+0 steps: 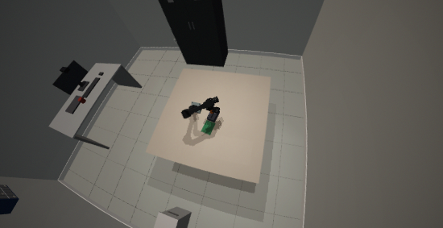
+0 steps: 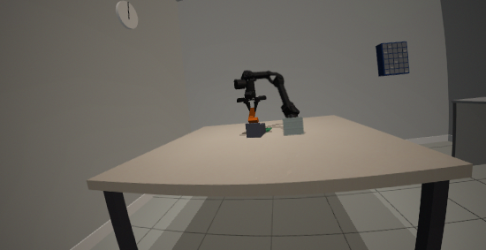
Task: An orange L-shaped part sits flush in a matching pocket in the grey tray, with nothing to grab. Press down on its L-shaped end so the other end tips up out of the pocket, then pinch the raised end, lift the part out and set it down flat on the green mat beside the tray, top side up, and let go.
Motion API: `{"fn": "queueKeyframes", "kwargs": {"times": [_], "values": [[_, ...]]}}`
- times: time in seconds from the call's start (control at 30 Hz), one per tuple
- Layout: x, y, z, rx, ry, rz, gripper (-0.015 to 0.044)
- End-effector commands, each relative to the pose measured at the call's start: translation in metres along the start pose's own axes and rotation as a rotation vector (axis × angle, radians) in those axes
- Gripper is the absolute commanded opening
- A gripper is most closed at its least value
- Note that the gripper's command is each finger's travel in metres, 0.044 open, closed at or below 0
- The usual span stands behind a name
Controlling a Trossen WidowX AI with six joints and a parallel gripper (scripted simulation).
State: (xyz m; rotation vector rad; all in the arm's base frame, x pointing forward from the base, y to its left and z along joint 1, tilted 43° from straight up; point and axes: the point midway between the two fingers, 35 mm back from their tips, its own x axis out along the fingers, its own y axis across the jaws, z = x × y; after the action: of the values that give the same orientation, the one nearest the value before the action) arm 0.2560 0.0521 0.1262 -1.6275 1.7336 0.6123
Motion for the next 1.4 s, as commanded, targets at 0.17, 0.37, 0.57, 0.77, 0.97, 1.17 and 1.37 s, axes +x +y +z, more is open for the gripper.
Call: {"fn": "queueKeyframes", "kwargs": {"times": [0.17, 0.37, 0.57, 0.77, 0.97, 1.17, 1.37], "values": [[-0.005, 0.0, 0.001, 0.003, 0.001, 0.005, 0.0], [-0.004, 0.001, -0.015, 0.002, 0.002, 0.006, 0.0], [-0.003, 0.003, -0.044, 0.001, -0.004, -0.004, 0.0], [-0.003, 0.006, -0.073, 0.001, -0.02, -0.027, 0.0], [-0.003, 0.009, -0.102, 0.0, -0.034, -0.051, 0.0], [-0.003, 0.013, -0.132, 0.0, -0.044, -0.073, 0.0], [-0.003, 0.017, -0.161, 0.0, -0.049, -0.087, 0.0]]}}
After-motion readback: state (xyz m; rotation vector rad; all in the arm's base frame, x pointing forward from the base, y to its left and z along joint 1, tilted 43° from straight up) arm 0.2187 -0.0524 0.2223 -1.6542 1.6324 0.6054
